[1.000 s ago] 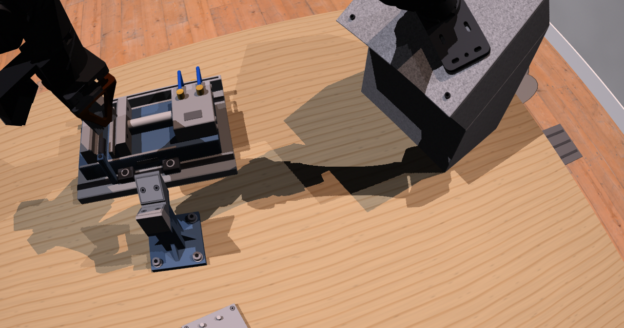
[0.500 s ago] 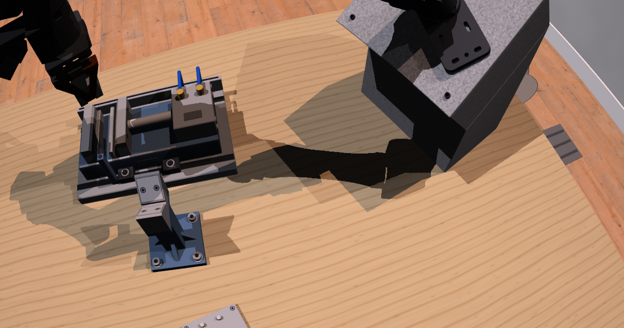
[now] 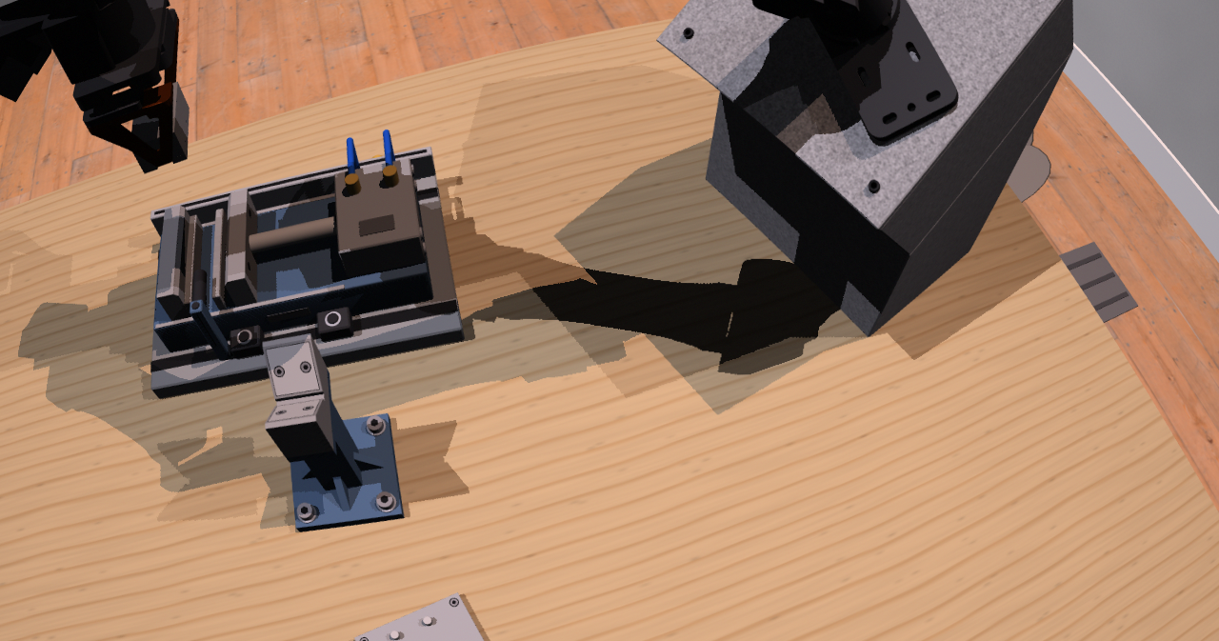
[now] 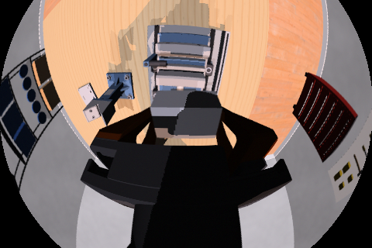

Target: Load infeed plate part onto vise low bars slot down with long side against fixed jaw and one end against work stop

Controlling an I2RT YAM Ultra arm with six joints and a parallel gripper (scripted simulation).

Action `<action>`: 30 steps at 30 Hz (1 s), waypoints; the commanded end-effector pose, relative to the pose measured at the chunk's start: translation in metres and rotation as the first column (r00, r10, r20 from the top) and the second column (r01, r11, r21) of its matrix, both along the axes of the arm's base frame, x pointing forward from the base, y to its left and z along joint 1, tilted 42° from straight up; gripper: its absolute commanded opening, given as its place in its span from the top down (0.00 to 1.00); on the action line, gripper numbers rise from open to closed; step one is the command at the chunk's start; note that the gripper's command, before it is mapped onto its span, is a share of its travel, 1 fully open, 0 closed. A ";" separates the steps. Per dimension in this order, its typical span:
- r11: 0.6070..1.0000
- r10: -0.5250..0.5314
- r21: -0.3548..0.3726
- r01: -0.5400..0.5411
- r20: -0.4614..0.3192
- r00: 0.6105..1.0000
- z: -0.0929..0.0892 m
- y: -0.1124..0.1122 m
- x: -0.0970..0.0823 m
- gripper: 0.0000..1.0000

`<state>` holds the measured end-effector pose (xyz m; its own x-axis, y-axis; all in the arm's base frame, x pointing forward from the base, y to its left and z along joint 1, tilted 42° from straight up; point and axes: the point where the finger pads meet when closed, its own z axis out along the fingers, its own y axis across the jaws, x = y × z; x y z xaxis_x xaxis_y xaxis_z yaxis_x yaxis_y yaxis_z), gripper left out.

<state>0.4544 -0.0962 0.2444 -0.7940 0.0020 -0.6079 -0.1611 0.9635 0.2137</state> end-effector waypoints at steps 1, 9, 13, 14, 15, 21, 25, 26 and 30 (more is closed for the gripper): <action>0.998 -0.059 0.029 0.057 0.042 0.997 0.029 -0.013 -0.006 1.00; 0.996 -0.078 0.046 0.077 0.035 0.996 0.028 -0.017 -0.006 1.00; 0.995 -0.082 0.051 0.080 0.026 0.996 0.024 -0.019 -0.004 1.00; 0.995 -0.082 0.052 0.080 0.026 0.996 0.024 -0.019 -0.004 1.00; 0.995 -0.082 0.051 0.080 0.027 0.996 0.024 -0.019 -0.004 1.00; 0.996 -0.080 0.049 0.079 0.030 0.996 0.025 -0.019 -0.004 1.00; 0.996 -0.080 0.049 0.079 0.030 0.996 0.025 -0.019 -0.004 1.00; 0.996 -0.080 0.049 0.079 0.030 0.996 0.025 -0.019 -0.004 1.00; 0.996 -0.080 0.049 0.079 0.030 0.996 0.025 -0.019 -0.004 1.00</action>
<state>0.4523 -0.1005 0.2482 -0.8011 0.0721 -0.5942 -0.1119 0.9572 0.2671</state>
